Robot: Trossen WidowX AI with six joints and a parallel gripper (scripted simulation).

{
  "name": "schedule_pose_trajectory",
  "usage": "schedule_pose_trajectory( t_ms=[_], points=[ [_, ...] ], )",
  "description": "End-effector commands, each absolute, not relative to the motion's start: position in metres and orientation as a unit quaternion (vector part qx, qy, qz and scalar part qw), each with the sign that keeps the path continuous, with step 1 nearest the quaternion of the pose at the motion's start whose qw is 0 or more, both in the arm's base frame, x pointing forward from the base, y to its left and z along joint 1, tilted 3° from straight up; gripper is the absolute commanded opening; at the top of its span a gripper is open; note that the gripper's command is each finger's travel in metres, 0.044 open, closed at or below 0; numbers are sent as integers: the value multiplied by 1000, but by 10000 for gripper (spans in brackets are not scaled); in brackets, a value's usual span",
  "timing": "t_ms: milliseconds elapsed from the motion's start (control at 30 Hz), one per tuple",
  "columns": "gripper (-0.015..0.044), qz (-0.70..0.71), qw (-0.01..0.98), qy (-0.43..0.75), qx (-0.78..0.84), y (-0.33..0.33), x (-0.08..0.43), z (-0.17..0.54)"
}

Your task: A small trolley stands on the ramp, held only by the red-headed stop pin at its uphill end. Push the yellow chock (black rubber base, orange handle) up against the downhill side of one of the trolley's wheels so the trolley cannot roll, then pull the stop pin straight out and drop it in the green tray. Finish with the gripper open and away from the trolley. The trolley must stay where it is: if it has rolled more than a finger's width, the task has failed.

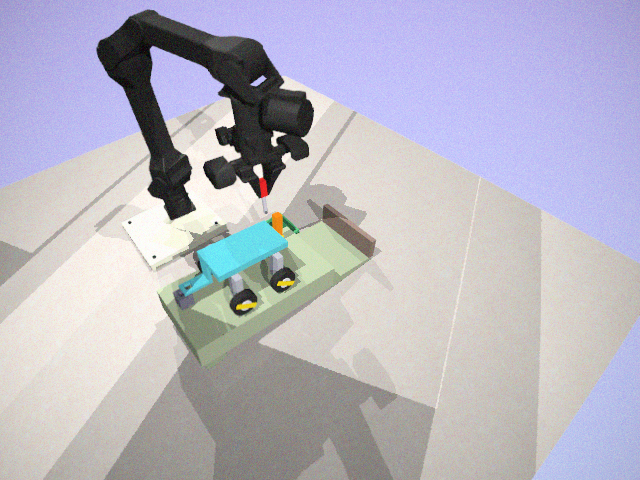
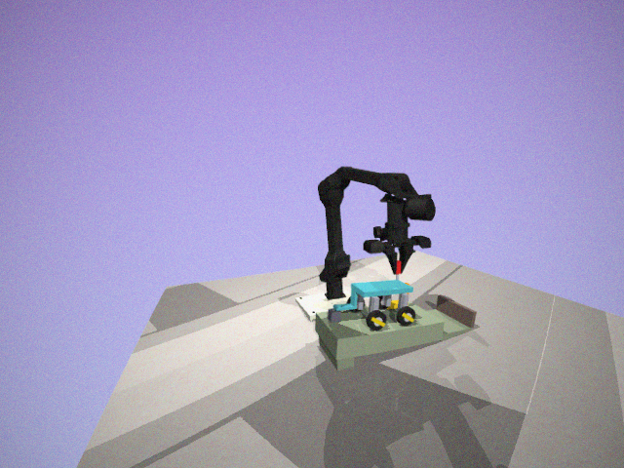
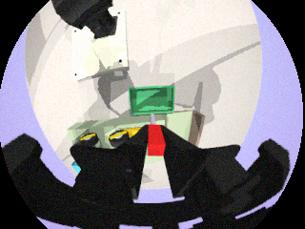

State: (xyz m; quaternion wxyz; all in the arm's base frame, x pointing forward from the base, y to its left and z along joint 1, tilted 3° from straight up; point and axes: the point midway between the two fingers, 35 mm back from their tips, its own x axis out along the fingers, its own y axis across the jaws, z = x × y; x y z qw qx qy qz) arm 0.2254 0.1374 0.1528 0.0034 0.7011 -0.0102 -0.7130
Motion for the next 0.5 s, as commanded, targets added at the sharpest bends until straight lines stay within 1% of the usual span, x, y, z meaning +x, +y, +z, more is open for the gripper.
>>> schedule_pose_trajectory(
  t_ms=[0, 233, 467],
  points=[
    [0, -714, 32, 37, 698, 137, 225, 153],
    [0, -714, 33, 39, 698, 137, 225, 152],
    [0, -715, 34, 38, 698, 136, 215, 135]
  ],
)
